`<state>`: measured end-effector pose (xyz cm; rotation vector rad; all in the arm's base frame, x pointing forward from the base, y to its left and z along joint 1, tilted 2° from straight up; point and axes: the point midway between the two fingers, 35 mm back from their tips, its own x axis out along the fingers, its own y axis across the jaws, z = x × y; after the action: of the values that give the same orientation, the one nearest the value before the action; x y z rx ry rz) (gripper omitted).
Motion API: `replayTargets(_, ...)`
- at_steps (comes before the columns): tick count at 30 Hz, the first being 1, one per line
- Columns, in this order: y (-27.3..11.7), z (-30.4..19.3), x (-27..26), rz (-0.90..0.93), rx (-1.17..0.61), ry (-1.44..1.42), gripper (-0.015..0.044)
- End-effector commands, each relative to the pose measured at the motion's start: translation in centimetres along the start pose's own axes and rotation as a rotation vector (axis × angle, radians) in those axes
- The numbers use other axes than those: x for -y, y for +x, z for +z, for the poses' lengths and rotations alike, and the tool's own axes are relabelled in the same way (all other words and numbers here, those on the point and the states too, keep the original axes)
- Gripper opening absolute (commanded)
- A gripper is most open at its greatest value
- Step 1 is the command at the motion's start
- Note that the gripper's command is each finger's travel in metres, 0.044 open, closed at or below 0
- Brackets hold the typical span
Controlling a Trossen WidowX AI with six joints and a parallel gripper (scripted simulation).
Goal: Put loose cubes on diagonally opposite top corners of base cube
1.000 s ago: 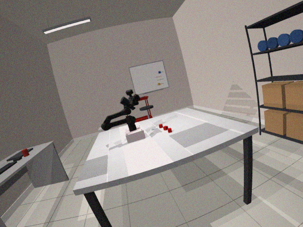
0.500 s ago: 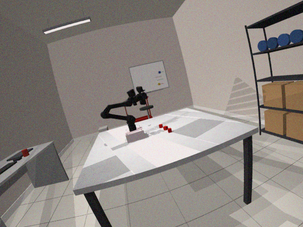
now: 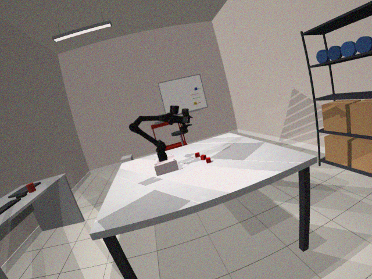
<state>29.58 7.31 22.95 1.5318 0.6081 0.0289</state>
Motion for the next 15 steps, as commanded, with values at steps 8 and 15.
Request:
replayTargets(8,2.9,5.3,4.7,-0.423,0.130,-0.068,0.0265)
replayTargets(15,3.4,8.2,8.0,-0.696,0.146,-0.112,0.0265)
